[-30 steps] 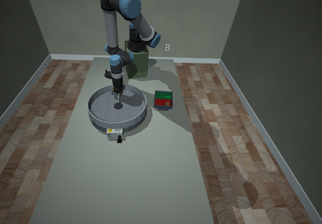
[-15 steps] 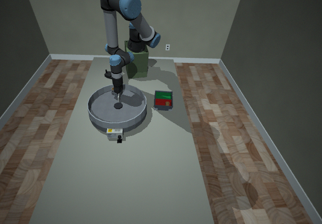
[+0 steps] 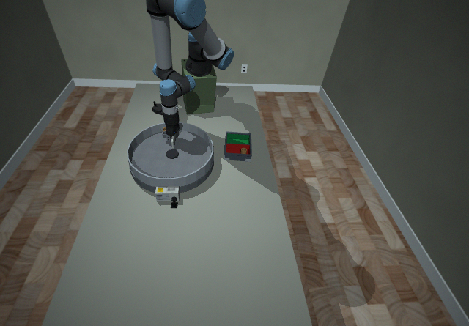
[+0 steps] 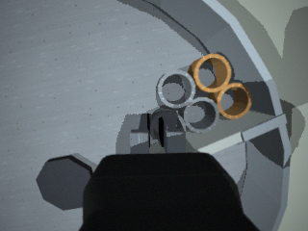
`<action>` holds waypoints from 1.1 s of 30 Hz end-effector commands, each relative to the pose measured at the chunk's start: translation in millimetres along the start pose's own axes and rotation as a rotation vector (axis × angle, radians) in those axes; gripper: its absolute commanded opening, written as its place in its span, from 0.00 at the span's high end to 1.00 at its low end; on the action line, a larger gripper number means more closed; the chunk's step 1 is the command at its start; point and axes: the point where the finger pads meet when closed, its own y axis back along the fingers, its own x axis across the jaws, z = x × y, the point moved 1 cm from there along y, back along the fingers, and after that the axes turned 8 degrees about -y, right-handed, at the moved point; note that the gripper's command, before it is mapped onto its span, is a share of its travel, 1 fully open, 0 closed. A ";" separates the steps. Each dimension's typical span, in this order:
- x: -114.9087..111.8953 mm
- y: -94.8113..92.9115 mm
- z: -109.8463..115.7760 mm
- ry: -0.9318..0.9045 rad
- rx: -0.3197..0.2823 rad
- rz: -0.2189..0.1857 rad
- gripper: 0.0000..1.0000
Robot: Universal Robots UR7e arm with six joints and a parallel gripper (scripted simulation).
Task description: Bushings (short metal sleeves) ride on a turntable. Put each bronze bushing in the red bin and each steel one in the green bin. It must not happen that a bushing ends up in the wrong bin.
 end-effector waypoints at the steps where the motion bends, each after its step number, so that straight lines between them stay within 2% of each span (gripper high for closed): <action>1: -0.4 0.9 0.0 0.000 0.000 -0.001 1.00; 33: -0.4 9.3 0.0 0.000 0.000 0.000 1.00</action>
